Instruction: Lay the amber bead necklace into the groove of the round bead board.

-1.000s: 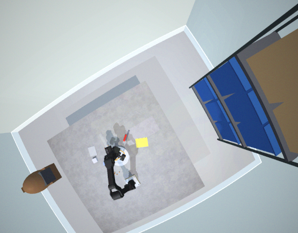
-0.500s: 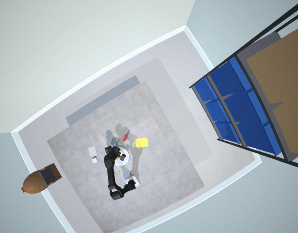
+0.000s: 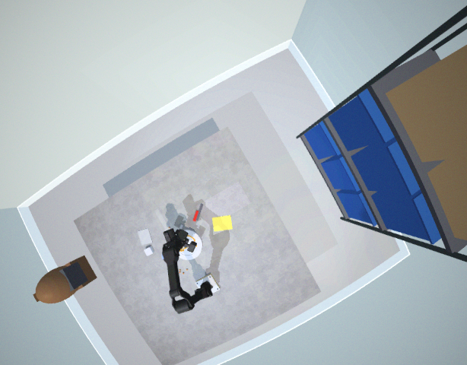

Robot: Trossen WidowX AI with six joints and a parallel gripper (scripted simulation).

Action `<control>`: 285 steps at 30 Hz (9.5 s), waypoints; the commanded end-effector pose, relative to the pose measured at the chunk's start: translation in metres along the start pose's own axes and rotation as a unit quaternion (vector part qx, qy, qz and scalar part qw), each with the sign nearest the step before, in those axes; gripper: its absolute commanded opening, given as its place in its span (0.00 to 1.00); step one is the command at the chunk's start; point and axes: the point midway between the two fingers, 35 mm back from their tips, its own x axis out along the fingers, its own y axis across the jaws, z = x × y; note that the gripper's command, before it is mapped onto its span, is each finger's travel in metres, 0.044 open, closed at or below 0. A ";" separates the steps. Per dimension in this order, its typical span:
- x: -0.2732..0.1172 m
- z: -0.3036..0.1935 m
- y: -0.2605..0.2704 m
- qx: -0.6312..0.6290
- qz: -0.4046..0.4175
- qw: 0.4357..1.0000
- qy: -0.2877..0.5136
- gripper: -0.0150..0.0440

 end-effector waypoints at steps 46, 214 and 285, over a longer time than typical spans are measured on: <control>-0.001 0.003 0.011 0.000 0.001 1.000 -0.002 1.00; -0.001 -0.008 0.021 -0.308 0.001 0.952 -0.002 1.00; 0.005 -0.014 0.014 -0.169 0.002 0.986 -0.001 0.25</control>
